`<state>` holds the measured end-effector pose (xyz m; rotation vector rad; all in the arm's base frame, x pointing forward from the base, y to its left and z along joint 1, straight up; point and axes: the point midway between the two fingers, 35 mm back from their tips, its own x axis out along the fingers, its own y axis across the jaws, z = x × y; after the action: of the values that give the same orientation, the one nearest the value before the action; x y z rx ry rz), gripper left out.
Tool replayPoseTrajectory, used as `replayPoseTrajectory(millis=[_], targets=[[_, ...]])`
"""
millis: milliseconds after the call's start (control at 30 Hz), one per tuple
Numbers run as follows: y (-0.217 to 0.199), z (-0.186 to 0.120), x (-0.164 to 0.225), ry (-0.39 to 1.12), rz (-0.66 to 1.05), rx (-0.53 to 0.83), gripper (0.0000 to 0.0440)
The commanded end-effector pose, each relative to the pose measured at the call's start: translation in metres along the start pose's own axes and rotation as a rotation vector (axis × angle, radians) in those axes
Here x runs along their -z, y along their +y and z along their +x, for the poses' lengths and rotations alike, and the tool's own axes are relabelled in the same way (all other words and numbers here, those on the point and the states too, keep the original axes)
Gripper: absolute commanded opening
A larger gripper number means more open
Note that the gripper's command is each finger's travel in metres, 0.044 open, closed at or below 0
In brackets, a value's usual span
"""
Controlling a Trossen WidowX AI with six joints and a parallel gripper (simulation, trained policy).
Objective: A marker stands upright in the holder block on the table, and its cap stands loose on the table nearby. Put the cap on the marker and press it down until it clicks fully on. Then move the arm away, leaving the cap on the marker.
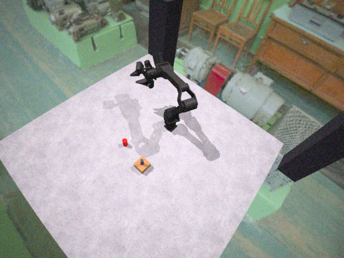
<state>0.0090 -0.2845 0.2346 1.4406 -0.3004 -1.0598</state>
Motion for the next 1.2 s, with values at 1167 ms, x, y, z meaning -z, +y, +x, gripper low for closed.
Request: replayPoseTrajectory(millis=[1167], targets=[[0.001,0.061,0.037,0.324,-0.159,0.201,0.0310]])
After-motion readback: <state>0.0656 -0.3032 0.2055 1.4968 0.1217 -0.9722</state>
